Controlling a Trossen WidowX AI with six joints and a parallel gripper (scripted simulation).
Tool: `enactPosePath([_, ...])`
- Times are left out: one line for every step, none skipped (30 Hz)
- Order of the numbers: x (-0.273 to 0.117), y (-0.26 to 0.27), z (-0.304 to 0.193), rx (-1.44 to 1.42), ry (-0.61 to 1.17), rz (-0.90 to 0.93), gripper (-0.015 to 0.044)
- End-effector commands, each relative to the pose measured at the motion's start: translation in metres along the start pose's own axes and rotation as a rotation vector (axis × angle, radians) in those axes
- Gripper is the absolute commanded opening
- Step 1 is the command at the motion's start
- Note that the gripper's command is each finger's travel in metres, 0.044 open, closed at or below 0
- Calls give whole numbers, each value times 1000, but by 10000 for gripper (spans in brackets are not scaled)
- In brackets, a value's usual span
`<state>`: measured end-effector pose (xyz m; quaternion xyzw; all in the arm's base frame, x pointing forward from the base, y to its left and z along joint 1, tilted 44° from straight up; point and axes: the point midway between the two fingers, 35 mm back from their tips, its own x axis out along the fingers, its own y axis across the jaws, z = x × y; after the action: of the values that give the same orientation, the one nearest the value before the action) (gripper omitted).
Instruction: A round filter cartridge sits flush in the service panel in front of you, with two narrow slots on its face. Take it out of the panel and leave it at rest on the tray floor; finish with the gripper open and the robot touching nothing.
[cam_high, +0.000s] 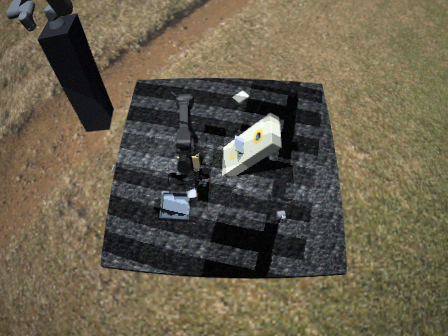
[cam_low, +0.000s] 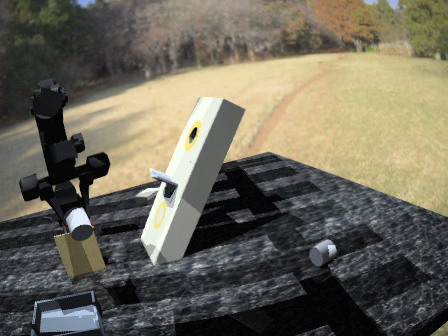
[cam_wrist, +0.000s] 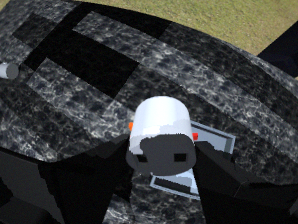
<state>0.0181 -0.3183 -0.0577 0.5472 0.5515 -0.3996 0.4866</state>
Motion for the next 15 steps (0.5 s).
enactPosePath([14, -22, -9, 70, -3, -42, 0])
enactPosePath([18, -27, -11, 88, -3, -53, 0])
enactPosePath([22, -33, -14, 106, -3, -64, 0])
enactPosePath([25, -38, -18, 124, -3, -74, 0])
enactPosePath([29, -43, -21, 142, -2, -85, 0])
enactPosePath([33, -48, -24, 160, -2, -95, 0])
enactPosePath([36, -53, -28, 178, -1, -106, 0])
enactPosePath([40, -58, -32, 196, -1, -117, 0])
enactPosePath([43, -63, -36, 214, 0, -127, 0])
enactPosePath([46, -68, -40, 232, 1, -138, 0])
enactPosePath([50, -72, -44, 250, 2, -148, 0])
enactPosePath([53, -77, -48, 268, 3, -159, 0])
enactPosePath([56, -81, -52, 286, 4, -169, 0])
enactPosePath([59, -85, -57, 304, 5, -180, 0])
enactPosePath([62, -89, -61, 322, 7, -190, 0])
